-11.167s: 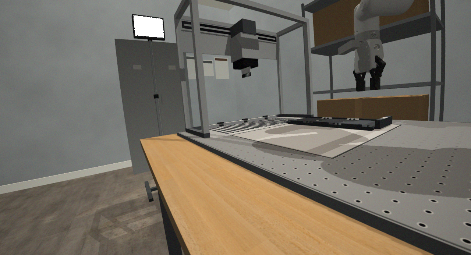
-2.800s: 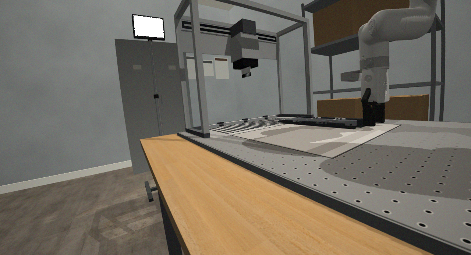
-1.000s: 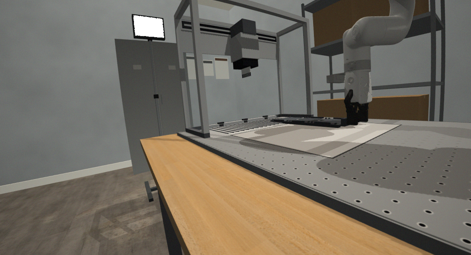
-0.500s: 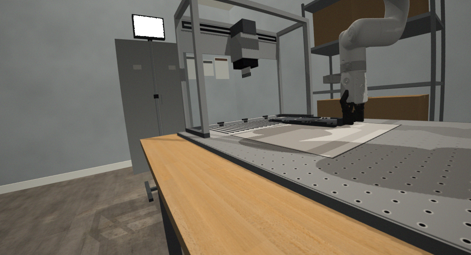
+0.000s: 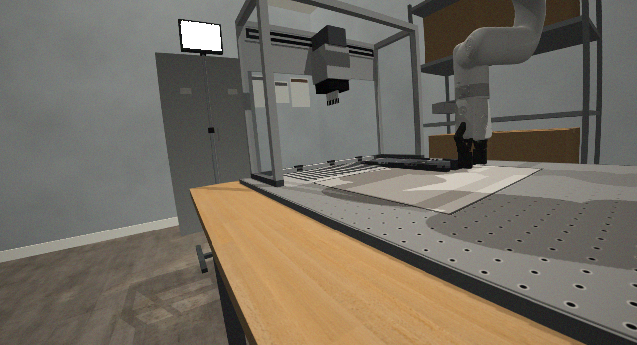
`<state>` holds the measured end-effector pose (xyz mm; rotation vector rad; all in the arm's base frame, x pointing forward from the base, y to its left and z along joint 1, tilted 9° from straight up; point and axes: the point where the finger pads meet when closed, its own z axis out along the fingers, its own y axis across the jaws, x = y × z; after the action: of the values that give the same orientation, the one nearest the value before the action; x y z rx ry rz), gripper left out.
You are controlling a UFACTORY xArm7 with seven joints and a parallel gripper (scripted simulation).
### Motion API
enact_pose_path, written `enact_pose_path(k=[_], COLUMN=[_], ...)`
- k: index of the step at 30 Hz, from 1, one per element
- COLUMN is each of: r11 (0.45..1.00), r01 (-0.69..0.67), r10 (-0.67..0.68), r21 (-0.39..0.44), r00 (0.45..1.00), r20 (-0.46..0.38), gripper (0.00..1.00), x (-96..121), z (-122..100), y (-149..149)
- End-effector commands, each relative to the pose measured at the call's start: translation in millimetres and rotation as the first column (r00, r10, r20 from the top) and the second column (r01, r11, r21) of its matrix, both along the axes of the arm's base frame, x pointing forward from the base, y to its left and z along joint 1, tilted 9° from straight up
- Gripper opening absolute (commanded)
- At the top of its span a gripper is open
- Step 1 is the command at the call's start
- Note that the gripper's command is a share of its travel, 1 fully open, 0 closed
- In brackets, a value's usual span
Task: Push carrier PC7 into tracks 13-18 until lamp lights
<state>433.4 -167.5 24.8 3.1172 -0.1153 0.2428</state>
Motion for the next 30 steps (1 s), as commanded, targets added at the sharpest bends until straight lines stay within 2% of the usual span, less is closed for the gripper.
enact_pose_path(k=[1,30], r11=[1.000,1.000], r01=[0.000,0.000], r10=[0.000,0.000], r21=[-0.001,-0.001], r00=[1.000,1.000], r20=[0.004,0.004], gripper=[0.82,0.82], x=[6,31], z=[2,6], y=[-1,-3])
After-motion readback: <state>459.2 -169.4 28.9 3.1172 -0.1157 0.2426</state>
